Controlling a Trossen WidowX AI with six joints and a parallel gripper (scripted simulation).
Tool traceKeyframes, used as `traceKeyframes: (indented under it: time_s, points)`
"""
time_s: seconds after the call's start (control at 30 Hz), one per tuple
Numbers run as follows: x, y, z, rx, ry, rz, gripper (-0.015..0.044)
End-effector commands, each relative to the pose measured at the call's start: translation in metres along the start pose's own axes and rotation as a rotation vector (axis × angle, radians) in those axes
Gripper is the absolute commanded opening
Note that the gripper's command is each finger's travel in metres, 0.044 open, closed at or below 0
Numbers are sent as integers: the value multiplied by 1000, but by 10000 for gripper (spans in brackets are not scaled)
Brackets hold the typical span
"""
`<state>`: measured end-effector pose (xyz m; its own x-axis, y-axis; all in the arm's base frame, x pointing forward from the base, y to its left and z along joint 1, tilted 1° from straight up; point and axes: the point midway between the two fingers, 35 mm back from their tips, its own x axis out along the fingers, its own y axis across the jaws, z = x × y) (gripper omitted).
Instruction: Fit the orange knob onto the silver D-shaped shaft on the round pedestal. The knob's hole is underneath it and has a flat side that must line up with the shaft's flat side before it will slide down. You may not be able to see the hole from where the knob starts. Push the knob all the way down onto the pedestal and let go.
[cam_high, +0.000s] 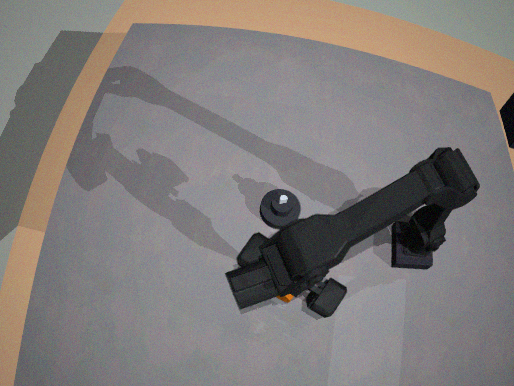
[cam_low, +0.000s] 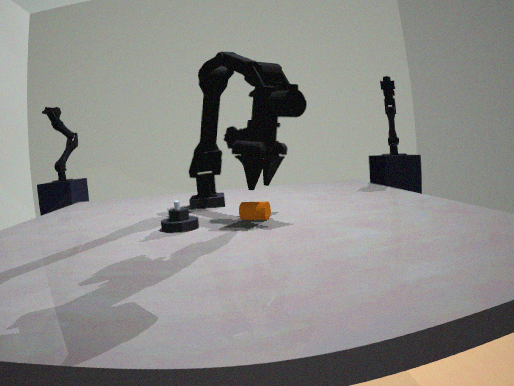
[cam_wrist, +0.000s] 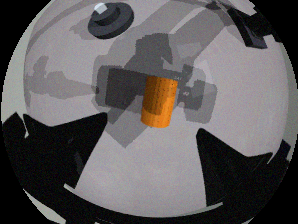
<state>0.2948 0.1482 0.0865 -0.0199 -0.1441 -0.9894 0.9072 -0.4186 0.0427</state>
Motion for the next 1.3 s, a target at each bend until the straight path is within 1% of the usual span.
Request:
traceKeyframes:
  time_s: [0.0, 0.17, 1.1, 1.27]
  points:
    - [16, -2, 2, -4, -16, -7, 440]
    - [18, -2, 2, -4, -16, -7, 440]
    - [61, -4, -4, -4, -16, -7, 440]
    - [61, -4, -4, -4, -16, -7, 309]
